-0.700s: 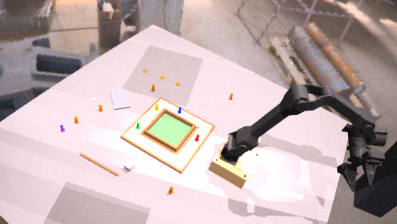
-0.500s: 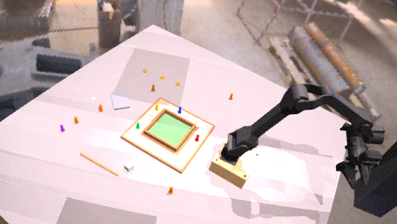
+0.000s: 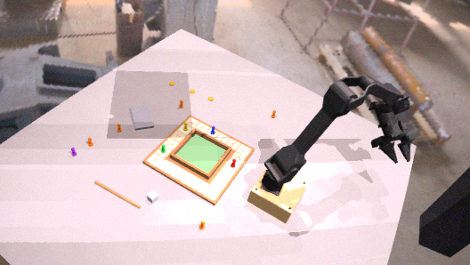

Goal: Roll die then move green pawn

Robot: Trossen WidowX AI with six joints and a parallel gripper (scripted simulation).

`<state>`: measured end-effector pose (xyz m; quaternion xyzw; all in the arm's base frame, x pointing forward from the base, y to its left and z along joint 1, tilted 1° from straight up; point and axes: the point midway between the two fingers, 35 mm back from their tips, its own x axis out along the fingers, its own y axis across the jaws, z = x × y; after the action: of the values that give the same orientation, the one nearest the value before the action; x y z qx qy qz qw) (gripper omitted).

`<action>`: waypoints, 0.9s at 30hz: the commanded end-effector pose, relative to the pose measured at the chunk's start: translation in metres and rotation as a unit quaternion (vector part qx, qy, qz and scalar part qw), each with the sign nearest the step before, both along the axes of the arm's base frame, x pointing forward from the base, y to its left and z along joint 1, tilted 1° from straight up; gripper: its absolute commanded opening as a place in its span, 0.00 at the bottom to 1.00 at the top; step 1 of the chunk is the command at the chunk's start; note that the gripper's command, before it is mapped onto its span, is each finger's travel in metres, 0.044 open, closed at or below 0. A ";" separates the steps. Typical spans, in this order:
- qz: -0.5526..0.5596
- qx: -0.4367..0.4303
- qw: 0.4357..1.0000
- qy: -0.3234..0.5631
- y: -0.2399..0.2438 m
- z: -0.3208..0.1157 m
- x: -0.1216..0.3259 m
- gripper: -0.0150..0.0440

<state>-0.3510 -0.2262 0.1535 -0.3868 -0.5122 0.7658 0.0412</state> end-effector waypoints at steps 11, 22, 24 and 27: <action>0.256 -0.093 0.960 -0.069 -0.154 -0.024 0.194 0.72; 0.410 -0.127 0.891 -0.149 -0.182 -0.042 0.365 0.72; 0.438 -0.129 0.873 -0.169 -0.178 -0.046 0.403 0.72; 0.479 -0.129 0.845 -0.199 -0.165 -0.052 0.458 0.72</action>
<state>0.0631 -0.4035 0.1085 -0.2442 -0.5237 0.6830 -0.4467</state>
